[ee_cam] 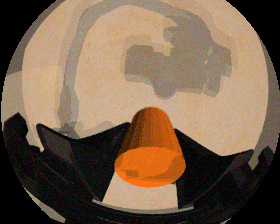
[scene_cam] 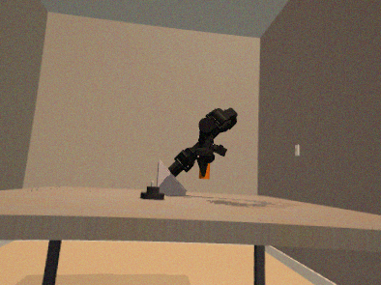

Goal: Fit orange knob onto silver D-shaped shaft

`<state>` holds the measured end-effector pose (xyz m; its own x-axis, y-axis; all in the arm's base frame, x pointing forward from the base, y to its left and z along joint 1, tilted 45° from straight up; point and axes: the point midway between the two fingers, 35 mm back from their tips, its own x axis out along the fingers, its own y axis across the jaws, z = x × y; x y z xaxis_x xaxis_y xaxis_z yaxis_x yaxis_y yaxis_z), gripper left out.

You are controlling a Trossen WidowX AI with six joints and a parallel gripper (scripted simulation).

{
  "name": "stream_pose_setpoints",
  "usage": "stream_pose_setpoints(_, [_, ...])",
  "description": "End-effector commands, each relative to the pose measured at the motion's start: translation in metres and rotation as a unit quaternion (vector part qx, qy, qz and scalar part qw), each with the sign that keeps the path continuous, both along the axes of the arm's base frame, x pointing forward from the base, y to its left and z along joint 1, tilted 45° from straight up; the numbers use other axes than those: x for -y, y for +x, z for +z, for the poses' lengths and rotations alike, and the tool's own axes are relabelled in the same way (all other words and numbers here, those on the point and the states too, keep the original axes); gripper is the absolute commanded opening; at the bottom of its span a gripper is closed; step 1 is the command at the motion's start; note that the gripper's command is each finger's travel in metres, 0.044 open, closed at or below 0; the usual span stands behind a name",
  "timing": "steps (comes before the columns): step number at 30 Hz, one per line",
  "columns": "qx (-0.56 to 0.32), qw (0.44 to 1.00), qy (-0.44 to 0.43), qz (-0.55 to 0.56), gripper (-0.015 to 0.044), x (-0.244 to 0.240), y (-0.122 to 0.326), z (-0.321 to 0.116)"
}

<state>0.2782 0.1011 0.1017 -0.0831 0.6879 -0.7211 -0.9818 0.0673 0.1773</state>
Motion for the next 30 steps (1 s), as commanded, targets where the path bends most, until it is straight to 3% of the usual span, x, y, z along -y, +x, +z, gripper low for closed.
stream_pose_setpoints(1, [0.002, 1.0, -0.001, -0.001, 0.0, 0.016, 0.001, 0.016])
stream_pose_setpoints(7, [0.001, 1.0, 0.004, 0.0, 0.0, 0.039, -0.003, 0.043])
stream_pose_setpoints(13, [0.009, 1.0, 0.002, -0.008, 0.0, 0.04, -0.004, 0.044])
stream_pose_setpoints(30, [0.109, 0.988, -0.023, -0.105, 0.0, 0.062, -0.011, 0.059])
